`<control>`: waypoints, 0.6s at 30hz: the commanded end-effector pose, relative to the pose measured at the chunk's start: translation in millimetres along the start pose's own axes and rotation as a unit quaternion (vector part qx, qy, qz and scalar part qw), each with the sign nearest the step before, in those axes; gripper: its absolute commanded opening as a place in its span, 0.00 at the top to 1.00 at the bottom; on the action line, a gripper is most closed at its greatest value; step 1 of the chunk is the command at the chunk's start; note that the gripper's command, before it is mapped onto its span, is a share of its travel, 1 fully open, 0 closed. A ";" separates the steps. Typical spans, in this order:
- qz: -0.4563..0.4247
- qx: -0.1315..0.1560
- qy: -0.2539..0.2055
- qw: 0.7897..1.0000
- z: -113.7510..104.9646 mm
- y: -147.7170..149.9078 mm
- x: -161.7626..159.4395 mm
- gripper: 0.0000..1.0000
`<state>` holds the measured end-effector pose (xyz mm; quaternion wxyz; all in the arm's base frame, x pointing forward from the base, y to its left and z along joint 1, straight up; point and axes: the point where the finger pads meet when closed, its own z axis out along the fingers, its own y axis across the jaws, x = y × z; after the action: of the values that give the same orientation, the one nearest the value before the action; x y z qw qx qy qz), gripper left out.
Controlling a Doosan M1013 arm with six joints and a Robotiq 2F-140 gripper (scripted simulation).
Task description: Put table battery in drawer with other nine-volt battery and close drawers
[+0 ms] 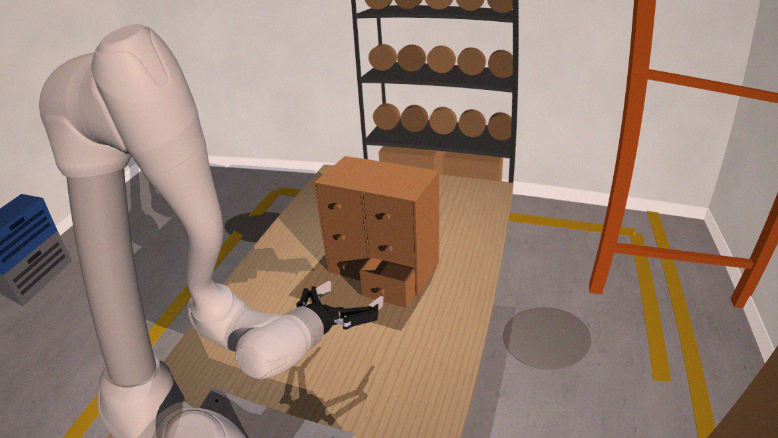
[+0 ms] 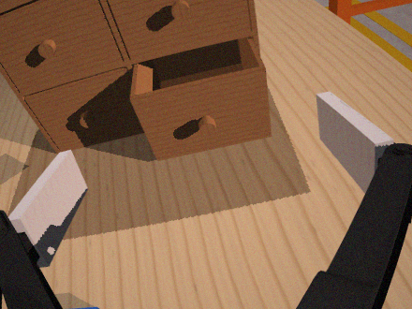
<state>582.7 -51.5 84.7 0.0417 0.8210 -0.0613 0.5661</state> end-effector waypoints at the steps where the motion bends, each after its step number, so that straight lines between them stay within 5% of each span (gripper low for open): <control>1: 0.000 -0.001 0.004 1.000 -0.5 0.6 -1.9 0.00; 4: 0.000 -0.001 0.004 1.000 -0.4 0.6 -1.9 0.00; 5: 0.000 -0.001 0.004 1.000 -0.4 0.6 -1.9 1.00; 18: 0.000 -0.001 0.004 1.000 -0.4 0.6 -1.9 1.00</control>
<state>583.4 -51.6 84.2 0.0420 0.8183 -0.0611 0.5700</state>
